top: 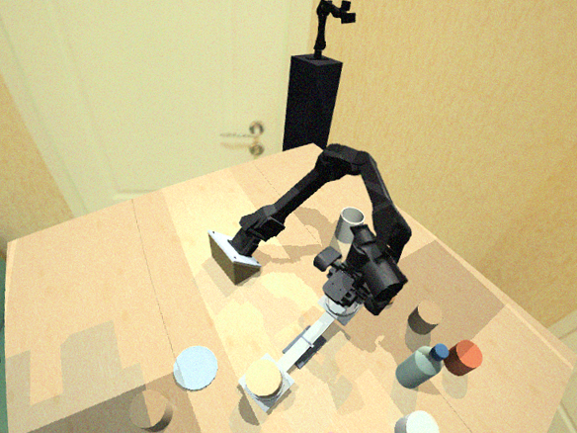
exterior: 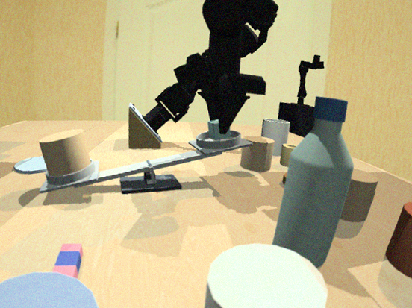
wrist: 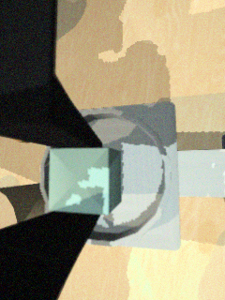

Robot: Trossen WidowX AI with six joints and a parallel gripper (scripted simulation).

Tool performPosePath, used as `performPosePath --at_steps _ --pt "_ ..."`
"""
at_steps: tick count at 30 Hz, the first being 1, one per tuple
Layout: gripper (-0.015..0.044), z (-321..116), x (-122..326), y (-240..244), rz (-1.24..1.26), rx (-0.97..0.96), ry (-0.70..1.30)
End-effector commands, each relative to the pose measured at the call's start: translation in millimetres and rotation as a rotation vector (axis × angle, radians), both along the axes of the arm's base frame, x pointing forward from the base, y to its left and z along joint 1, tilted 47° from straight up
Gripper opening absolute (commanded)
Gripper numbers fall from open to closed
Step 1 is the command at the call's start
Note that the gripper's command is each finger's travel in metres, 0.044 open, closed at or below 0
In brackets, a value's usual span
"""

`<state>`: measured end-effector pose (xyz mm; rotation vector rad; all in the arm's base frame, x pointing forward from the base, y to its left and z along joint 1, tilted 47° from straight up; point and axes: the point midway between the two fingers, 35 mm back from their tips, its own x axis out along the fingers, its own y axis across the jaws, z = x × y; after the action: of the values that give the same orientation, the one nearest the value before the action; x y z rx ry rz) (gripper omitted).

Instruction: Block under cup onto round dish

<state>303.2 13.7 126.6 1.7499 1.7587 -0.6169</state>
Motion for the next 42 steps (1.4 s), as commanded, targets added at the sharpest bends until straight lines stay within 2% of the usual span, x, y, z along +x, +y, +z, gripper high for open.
performPosePath --at_steps 1,9,15,28,42 --pt "0.0 20.3 1.7 -22.2 -0.039 -0.022 -0.035" --pt "0.0 57.0 -5.5 -59.6 -0.113 -0.057 -0.072" --pt "0.0 53.6 -4.3 -64.4 -0.113 -0.061 -0.072" --pt "0.0 -35.7 4.2 -140.9 -0.088 -0.098 -0.048" --pt "0.0 -146.2 -27.3 -208.4 -0.043 -0.092 -0.017"
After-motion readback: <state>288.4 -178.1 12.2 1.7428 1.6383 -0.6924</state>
